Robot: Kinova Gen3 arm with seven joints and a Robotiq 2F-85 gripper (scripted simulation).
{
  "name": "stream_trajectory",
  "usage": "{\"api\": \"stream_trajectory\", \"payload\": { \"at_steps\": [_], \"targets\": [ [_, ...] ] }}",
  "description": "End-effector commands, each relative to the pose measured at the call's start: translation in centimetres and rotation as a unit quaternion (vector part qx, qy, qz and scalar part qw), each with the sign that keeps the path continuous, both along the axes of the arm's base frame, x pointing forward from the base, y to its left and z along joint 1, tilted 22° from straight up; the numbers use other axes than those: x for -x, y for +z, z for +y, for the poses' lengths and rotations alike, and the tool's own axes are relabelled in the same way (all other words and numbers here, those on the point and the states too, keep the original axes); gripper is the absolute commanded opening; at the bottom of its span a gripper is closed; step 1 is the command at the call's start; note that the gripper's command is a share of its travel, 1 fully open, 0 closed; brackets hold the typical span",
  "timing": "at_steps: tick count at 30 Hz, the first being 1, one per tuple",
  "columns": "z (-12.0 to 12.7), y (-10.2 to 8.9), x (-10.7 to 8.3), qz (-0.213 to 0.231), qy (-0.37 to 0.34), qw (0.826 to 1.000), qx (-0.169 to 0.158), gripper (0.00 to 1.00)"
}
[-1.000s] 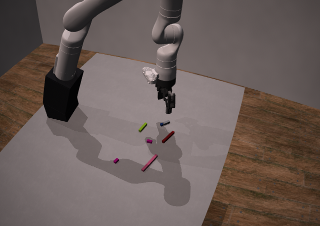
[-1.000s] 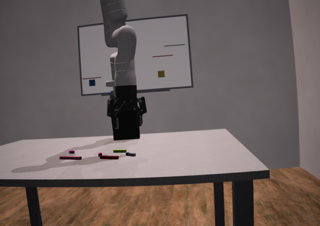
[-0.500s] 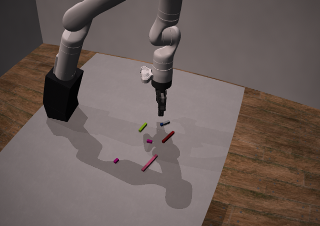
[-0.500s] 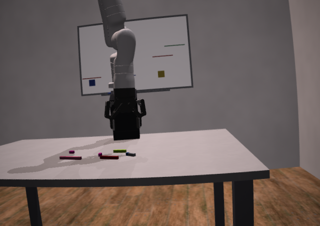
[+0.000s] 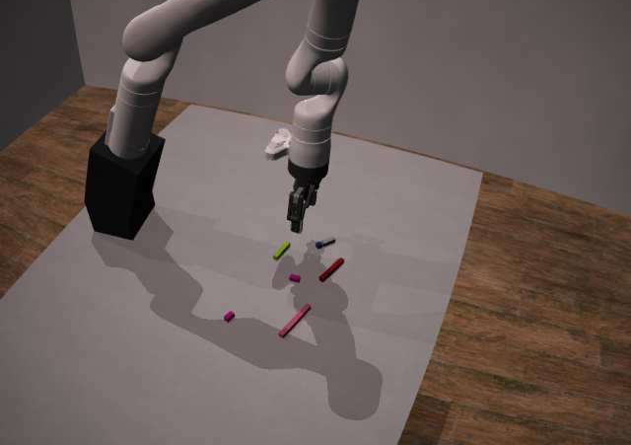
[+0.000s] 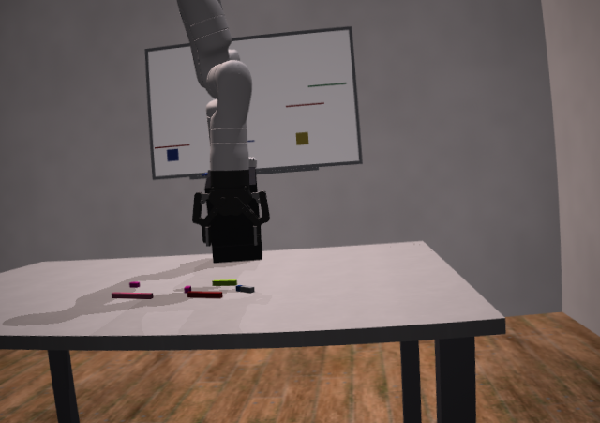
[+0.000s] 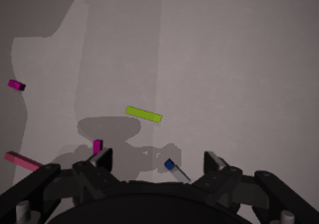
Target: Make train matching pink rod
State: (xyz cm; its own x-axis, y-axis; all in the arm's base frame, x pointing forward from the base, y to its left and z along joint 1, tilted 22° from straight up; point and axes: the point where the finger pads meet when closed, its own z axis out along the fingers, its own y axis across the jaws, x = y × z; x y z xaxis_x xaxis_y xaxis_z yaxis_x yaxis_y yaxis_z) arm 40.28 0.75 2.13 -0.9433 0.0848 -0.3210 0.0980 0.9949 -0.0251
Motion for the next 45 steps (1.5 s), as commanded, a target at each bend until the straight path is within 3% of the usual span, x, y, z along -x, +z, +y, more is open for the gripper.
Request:
{"api": "stream_trajectory", "payload": {
  "at_steps": [1, 11, 17, 23, 25, 40, 42, 45],
  "targets": [
    [-0.7, -0.6, 0.6, -0.001, -0.038, 0.999, -0.012, 1.0],
    [-1.2, -1.4, 1.7, -0.005, -0.169, 0.984, -0.054, 1.0],
    [-1.6, -1.8, 2.3, -0.01, -0.268, 0.959, -0.088, 1.0],
    [-1.8, -2.1, 2.9, -0.017, -0.363, 0.924, -0.122, 1.0],
    [-1.8, -2.1, 2.9, -0.017, -0.363, 0.924, -0.122, 1.0],
    [-2.1, -2.2, 3.6, -0.032, -0.558, 0.804, -0.201, 1.0],
    [-2.1, -2.2, 3.6, -0.032, -0.558, 0.804, -0.201, 1.0],
    [-2.2, -2.2, 3.7, -0.035, -0.588, 0.779, -0.215, 1.0]
  ]
}}
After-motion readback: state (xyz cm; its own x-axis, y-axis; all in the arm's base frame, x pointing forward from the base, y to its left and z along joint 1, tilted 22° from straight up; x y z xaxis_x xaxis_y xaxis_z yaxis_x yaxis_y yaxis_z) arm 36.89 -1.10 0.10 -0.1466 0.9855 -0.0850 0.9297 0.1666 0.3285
